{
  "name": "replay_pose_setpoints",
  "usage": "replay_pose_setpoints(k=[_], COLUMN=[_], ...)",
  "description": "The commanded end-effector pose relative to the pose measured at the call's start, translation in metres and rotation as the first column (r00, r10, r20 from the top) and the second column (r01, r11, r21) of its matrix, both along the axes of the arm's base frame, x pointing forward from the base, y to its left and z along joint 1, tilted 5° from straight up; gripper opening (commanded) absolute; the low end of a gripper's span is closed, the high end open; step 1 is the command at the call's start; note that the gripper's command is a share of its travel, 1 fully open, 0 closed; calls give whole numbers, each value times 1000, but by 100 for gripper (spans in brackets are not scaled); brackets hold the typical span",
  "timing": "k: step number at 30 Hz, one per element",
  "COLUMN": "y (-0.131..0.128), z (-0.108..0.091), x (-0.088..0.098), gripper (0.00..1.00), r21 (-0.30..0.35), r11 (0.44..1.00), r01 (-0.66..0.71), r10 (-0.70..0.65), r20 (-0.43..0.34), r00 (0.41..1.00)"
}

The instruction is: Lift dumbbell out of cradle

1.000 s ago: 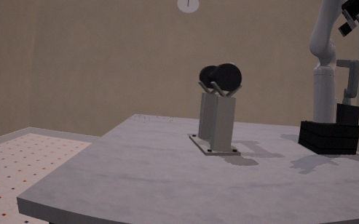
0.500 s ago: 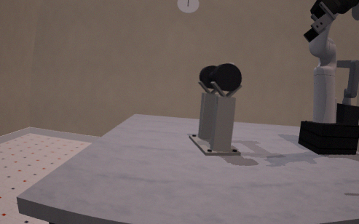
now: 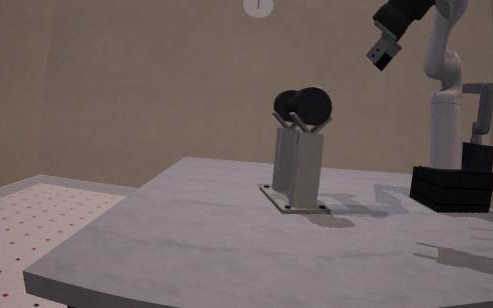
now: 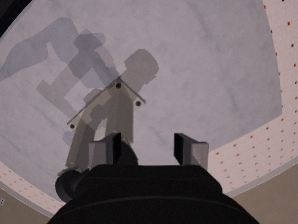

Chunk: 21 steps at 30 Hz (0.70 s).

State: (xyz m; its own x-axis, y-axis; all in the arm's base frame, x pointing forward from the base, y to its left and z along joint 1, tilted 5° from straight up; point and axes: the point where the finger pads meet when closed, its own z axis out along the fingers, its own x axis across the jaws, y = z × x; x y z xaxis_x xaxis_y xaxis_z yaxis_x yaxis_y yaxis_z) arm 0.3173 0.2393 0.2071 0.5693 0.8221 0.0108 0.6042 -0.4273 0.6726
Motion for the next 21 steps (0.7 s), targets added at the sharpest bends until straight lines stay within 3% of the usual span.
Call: replay_pose_setpoints(k=[1, 6, 11, 21], y=[-24, -65, -82, -133], z=[0, -5, -7, -7], x=[19, 27, 31, 47], gripper=[100, 100, 100, 100], r21=[3, 22, 37, 133], r11=[996, 967, 943, 810], r01=[91, 255, 331, 571], r10=[-91, -251, -321, -504], r20=[-21, -118, -167, -341], r00=[996, 961, 932, 794])
